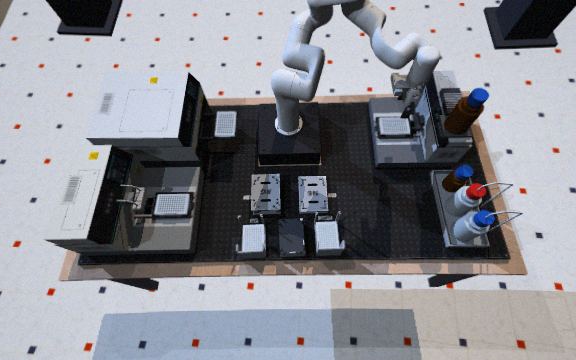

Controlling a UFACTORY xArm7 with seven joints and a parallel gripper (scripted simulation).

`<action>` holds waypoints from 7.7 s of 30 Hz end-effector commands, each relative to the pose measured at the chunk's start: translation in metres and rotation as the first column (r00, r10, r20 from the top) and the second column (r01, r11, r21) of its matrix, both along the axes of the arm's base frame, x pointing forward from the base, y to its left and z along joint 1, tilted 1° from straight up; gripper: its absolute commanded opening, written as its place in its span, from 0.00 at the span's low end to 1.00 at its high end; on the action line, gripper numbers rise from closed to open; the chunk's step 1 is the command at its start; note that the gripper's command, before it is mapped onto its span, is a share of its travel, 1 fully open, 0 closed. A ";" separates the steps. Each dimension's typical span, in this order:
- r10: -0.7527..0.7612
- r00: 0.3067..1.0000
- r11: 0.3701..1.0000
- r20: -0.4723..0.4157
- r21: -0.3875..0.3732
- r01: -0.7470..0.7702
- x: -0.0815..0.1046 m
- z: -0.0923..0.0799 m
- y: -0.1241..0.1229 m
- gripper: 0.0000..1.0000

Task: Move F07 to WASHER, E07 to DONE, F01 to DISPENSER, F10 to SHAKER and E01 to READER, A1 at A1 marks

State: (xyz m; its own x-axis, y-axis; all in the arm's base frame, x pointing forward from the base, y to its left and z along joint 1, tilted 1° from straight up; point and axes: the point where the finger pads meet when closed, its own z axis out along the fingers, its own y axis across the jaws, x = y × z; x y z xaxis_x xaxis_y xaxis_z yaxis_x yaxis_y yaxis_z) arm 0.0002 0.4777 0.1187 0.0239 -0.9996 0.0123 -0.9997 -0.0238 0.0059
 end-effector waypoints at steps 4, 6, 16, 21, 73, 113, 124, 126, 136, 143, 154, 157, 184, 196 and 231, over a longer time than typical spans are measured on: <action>0.000 1.000 1.000 0.000 0.005 0.000 0.000 -0.007 0.001 1.00; 0.000 1.000 1.000 0.000 0.005 0.000 0.000 -0.010 0.001 1.00; 0.000 1.000 1.000 0.000 0.005 0.000 0.000 -0.020 0.001 1.00; 0.000 1.000 1.000 0.000 0.005 0.000 0.000 -0.027 0.001 1.00; 0.000 1.000 1.000 0.000 0.005 0.000 0.000 -0.088 0.000 1.00; 0.000 1.000 1.000 0.000 0.005 0.000 0.000 -0.109 0.000 1.00; 0.000 1.000 1.000 0.000 0.005 0.000 0.000 -0.109 0.000 1.00; 0.000 1.000 1.000 0.000 0.005 0.000 0.000 -0.109 0.000 1.00; 0.000 1.000 1.000 0.000 0.005 0.000 0.000 -0.112 0.000 1.00; 0.000 1.000 1.000 0.000 0.005 0.000 0.000 -0.114 0.000 1.00; 0.000 1.000 1.000 0.000 0.005 0.000 0.000 -0.117 0.000 1.00; 0.000 1.000 1.000 0.000 0.005 0.000 0.000 -0.118 0.000 1.00; 0.000 1.000 1.000 0.000 0.005 0.000 0.000 -0.121 0.000 0.00; 0.000 1.000 1.000 0.000 0.005 0.000 0.000 -0.121 0.000 0.00; 0.000 1.000 1.000 0.000 0.005 0.000 0.000 -0.120 0.000 0.00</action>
State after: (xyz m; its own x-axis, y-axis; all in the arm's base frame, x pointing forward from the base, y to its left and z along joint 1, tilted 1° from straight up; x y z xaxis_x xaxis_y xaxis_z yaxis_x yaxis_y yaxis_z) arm -0.0005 0.4764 -0.0038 0.0239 -0.9996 0.0116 -0.9997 -0.0239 0.0059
